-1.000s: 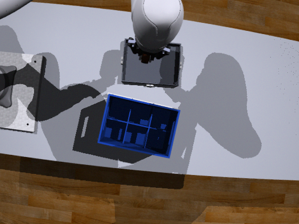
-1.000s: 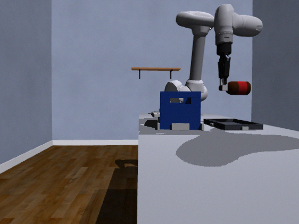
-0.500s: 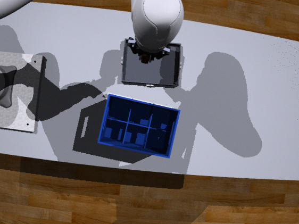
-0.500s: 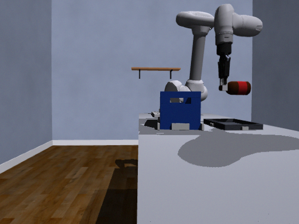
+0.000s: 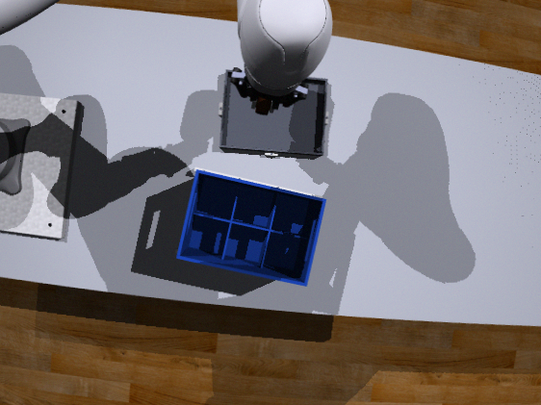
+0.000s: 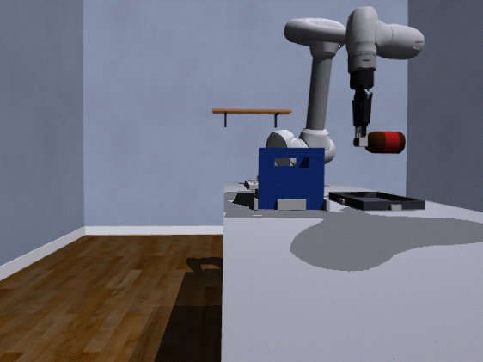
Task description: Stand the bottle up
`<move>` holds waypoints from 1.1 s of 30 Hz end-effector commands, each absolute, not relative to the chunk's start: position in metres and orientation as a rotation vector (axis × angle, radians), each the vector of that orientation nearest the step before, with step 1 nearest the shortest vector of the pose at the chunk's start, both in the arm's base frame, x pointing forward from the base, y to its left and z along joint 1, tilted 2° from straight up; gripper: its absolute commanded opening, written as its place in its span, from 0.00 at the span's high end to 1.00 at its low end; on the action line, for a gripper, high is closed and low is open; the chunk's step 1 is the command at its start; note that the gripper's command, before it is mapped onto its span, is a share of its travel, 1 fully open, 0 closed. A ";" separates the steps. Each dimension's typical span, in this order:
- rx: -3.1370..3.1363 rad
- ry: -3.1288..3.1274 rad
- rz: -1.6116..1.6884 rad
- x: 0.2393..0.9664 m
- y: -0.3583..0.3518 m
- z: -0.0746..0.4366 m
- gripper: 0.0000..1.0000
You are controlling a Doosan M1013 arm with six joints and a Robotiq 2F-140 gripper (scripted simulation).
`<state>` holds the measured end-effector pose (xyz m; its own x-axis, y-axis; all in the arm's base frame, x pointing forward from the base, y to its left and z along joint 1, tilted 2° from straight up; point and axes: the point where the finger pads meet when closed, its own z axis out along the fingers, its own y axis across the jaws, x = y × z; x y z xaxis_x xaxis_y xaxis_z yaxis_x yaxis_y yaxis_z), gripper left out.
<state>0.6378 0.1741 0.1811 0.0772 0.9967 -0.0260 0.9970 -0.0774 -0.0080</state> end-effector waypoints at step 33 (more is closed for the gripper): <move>2.002 2.410 -0.040 0.638 0.174 0.181 0.90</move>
